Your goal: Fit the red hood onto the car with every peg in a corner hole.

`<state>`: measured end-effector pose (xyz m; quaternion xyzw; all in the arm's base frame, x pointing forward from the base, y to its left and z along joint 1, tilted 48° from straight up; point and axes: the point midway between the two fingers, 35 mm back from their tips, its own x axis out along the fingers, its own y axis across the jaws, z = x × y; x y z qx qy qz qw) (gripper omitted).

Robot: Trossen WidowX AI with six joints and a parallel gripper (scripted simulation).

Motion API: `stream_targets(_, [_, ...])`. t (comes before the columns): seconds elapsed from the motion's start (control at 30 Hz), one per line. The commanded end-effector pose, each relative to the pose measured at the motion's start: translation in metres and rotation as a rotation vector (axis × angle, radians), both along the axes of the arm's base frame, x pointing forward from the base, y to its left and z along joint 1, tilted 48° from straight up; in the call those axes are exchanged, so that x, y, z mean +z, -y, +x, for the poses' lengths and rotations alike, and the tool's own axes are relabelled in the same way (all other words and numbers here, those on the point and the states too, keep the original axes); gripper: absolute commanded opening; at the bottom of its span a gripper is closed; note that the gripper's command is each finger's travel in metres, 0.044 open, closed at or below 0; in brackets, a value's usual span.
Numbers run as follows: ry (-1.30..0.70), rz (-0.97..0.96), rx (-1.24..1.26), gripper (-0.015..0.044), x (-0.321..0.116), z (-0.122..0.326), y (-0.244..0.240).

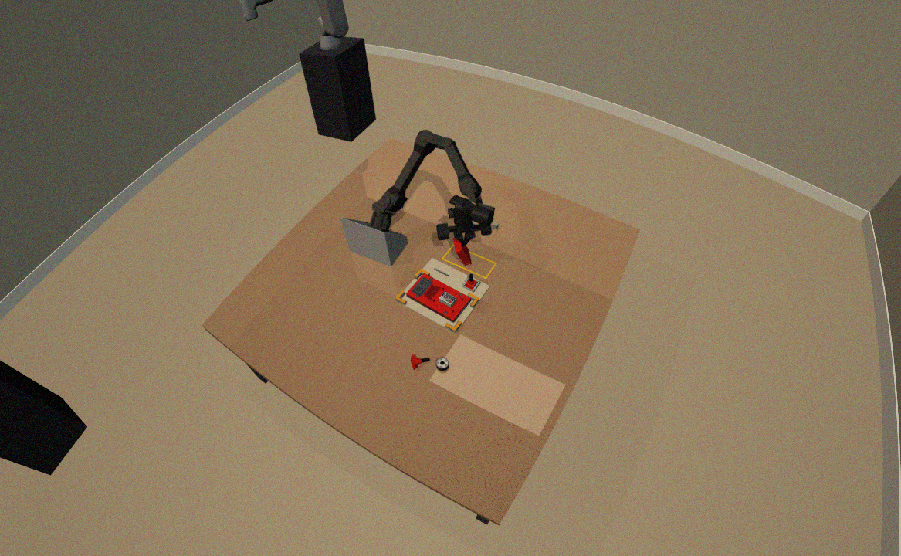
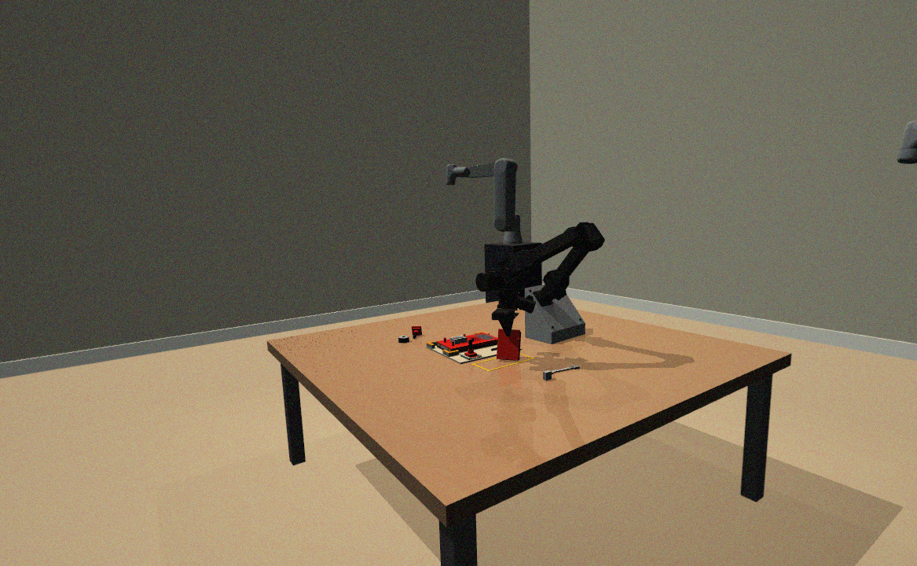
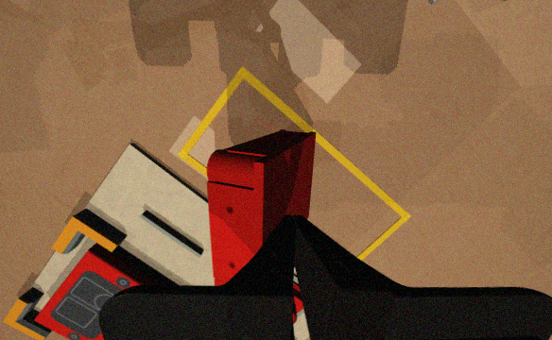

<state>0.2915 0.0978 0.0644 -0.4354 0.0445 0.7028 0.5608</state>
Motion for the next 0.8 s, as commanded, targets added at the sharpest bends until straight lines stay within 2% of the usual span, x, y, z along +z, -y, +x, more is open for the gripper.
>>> stream_targets(0.0, [0.000,-0.003,0.003,0.0000,-0.002,-0.004,0.001])
stream_targets(0.17, [0.000,-0.005,0.002,0.0000,0.001,-0.004,0.007])
stream_targets(0.4, [-0.001,-0.006,0.002,0.0000,0.050,-0.002,0.059])
stream_targets(0.77, [0.002,-0.005,-0.008,0.0000,0.048,-0.001,0.058])
